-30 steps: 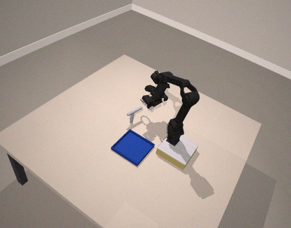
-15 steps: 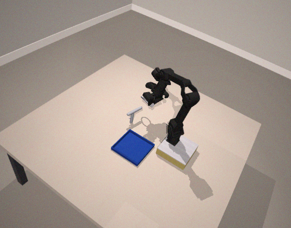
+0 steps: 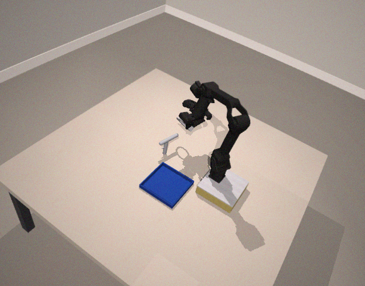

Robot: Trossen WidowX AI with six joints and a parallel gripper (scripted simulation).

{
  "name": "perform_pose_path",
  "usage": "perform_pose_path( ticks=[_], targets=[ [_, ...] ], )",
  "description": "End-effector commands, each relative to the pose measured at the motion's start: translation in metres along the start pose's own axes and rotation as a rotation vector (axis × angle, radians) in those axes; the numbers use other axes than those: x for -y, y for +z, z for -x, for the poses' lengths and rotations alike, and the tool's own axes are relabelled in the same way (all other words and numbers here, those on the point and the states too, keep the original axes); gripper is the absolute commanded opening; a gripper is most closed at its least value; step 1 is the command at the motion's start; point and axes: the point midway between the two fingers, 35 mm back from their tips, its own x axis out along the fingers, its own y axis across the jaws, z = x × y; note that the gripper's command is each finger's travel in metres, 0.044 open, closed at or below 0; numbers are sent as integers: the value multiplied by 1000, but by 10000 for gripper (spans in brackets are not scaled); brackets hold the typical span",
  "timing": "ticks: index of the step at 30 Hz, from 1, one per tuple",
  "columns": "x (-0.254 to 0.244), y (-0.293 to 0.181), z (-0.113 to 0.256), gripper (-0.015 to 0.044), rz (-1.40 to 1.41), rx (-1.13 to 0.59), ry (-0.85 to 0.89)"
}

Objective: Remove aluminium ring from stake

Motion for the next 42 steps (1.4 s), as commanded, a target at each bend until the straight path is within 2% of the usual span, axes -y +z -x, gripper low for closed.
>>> perform_pose_path(
  ticks=[1, 42],
  targets=[
    [-2, 6, 2, 0, 2, 3, 6],
    [-7, 73, -3, 0, 3, 9, 7]
  ],
)
